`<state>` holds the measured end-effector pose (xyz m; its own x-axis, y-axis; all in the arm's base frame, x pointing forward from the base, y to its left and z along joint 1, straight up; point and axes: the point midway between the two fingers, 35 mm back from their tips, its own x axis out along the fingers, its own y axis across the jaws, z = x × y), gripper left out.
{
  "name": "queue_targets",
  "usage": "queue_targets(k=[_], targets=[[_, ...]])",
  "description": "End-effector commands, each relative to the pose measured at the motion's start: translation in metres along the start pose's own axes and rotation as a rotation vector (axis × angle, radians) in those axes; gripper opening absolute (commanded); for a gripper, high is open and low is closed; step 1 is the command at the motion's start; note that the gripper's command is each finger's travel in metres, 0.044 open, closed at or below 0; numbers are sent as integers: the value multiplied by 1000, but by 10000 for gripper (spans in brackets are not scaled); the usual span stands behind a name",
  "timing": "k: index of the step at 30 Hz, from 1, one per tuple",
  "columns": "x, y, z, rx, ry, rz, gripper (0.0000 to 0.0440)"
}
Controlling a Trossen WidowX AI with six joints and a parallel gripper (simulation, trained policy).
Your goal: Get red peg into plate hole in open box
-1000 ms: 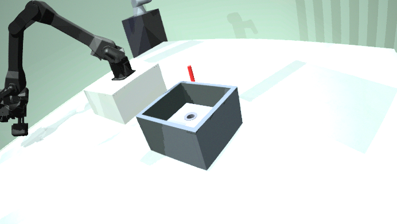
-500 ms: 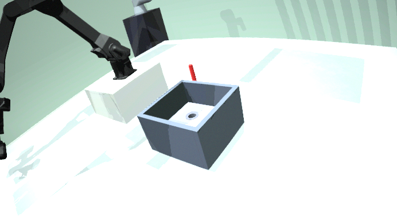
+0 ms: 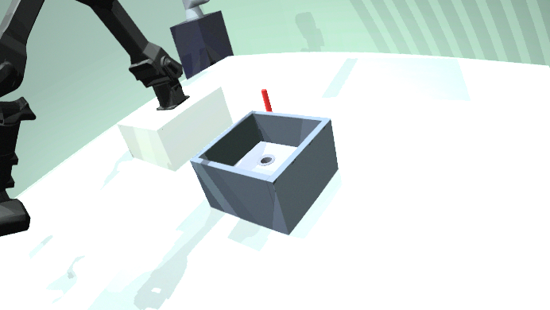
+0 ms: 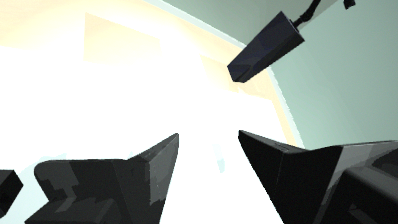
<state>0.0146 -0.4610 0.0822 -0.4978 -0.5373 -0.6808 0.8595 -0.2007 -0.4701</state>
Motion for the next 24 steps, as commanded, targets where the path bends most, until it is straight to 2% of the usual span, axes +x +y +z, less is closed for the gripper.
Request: queue_targets(k=[1,13,24], targets=[[-38,37,5,-31,-36,89,292],[-184,142,-24,-169,-118,391,306],[-316,186,-92,-284,-139,635,324]])
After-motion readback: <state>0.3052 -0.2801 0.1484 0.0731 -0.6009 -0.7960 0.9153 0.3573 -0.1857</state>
